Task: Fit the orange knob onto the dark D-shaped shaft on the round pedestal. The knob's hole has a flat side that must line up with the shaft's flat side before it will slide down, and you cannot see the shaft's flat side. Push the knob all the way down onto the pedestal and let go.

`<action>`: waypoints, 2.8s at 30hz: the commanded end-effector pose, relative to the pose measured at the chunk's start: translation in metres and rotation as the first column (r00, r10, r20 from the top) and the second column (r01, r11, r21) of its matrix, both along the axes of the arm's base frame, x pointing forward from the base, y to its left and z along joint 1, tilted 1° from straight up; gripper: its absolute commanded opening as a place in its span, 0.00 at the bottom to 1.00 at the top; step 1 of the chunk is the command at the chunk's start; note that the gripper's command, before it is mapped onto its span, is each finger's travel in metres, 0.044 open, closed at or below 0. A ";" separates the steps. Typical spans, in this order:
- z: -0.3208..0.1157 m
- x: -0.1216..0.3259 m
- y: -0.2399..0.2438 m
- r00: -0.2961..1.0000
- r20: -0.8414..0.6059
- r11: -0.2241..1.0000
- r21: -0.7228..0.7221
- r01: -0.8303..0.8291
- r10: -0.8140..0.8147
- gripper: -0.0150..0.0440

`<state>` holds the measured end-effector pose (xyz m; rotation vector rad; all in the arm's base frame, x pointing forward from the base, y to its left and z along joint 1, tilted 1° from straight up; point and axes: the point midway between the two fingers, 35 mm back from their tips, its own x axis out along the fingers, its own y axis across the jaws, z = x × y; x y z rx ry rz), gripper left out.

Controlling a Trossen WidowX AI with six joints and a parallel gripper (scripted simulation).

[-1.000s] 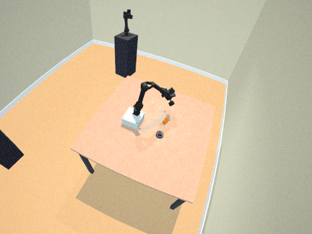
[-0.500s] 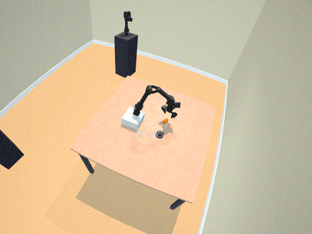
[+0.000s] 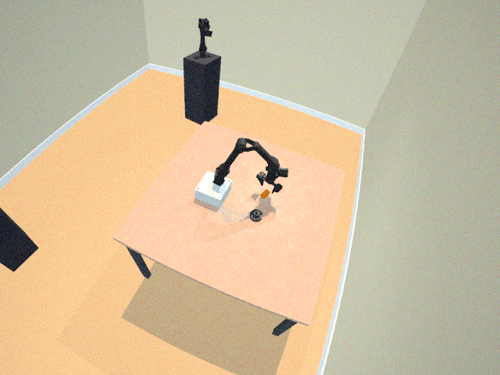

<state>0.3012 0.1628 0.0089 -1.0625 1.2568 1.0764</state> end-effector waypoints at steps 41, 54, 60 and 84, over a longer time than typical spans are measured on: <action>-0.048 0.001 0.000 1.000 0.001 1.000 -0.006 -0.003 0.003 0.66; -0.048 0.001 0.000 1.000 0.001 1.000 -0.006 -0.003 0.003 0.56; -0.045 0.000 -0.003 1.000 0.011 0.998 0.062 -0.002 0.002 0.56; -0.034 -0.004 -0.027 0.997 0.082 0.896 0.443 -0.026 -0.011 0.56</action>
